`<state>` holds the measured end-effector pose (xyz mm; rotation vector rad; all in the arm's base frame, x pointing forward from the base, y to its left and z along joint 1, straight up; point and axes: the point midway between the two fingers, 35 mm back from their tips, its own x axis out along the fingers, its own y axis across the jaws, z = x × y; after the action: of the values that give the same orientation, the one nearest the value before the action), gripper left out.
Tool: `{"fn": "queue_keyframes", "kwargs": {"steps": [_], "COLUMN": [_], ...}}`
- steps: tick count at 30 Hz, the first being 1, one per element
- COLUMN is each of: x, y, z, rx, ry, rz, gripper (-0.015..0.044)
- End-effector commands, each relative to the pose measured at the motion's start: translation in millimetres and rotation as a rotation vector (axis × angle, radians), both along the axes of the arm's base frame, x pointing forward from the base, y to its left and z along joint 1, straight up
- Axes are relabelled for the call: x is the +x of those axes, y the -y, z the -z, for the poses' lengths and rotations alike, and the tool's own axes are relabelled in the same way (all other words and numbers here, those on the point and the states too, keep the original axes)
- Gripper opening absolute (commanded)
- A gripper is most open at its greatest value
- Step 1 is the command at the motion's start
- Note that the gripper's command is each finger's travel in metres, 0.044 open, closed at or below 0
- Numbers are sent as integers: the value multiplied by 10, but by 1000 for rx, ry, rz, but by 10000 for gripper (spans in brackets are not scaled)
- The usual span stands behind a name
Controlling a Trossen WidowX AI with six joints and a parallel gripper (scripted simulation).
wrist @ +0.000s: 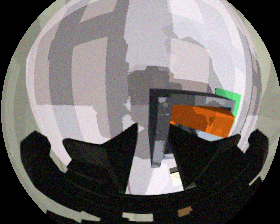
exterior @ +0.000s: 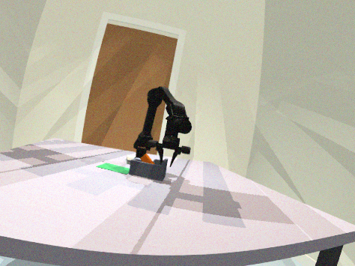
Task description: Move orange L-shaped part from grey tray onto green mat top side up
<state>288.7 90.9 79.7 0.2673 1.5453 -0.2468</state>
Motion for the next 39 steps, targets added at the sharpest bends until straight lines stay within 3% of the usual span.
{"fn": "queue_keyframes", "kwargs": {"steps": [1, 6, 39], "x": [28, -45, -44], "y": [28, 105, 95], "z": [-352, -841, -802], "rx": [1, 0, 2], "ry": [13, 13, 8], "rz": [3, 3, 8], "gripper": [180, 180, 180]}}
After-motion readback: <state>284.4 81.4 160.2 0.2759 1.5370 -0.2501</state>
